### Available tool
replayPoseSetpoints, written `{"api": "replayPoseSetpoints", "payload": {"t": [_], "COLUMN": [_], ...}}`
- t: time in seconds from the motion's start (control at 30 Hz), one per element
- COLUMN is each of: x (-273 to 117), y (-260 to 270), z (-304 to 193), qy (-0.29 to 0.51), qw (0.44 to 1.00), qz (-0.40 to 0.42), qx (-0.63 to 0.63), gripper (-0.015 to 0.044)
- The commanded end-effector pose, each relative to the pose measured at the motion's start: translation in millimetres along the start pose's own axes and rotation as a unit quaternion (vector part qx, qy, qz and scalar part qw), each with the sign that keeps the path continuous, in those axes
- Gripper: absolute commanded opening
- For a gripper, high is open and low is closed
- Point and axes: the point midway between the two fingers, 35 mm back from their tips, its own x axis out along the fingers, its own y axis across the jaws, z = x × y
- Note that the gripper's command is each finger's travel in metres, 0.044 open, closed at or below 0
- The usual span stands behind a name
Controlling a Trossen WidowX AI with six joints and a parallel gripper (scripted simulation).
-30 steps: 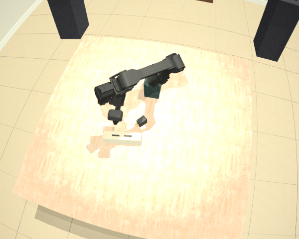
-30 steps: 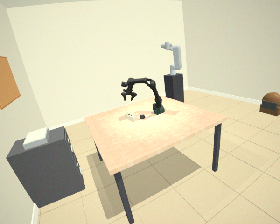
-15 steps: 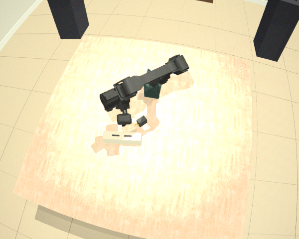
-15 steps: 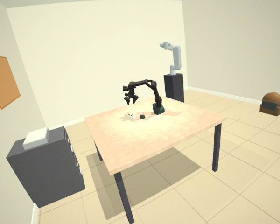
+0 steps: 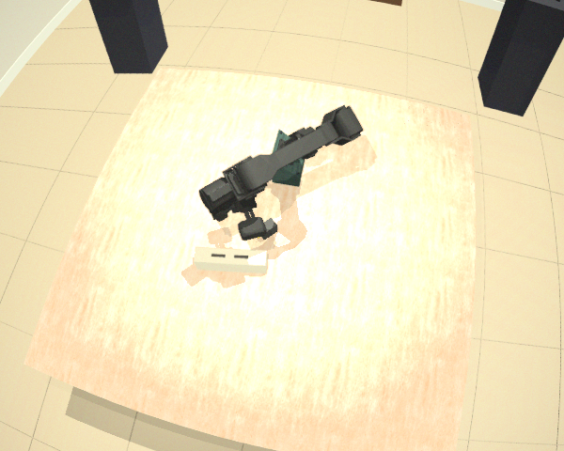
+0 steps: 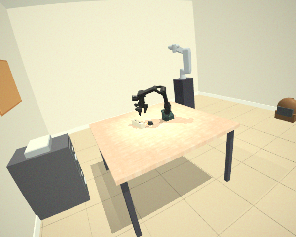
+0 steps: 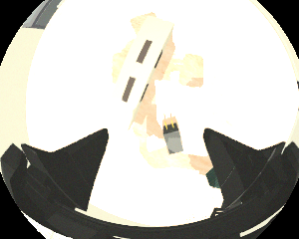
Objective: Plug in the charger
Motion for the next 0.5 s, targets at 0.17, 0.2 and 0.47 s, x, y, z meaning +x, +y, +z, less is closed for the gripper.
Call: {"api": "replayPoseSetpoints", "payload": {"t": [0.17, 0.2, 0.47], "x": [23.9, 26.5, 45.8], "y": [-9.0, -10.3, -21.7], "z": [-25.2, -28.1, -51.4], "qy": [0.03, 0.033, 0.062], "qw": [0.998, 0.997, 0.991], "qz": [-0.014, -0.015, -0.026], "qx": [-0.061, -0.068, -0.118], "gripper": [0.044, 0.044, 0.044]}}
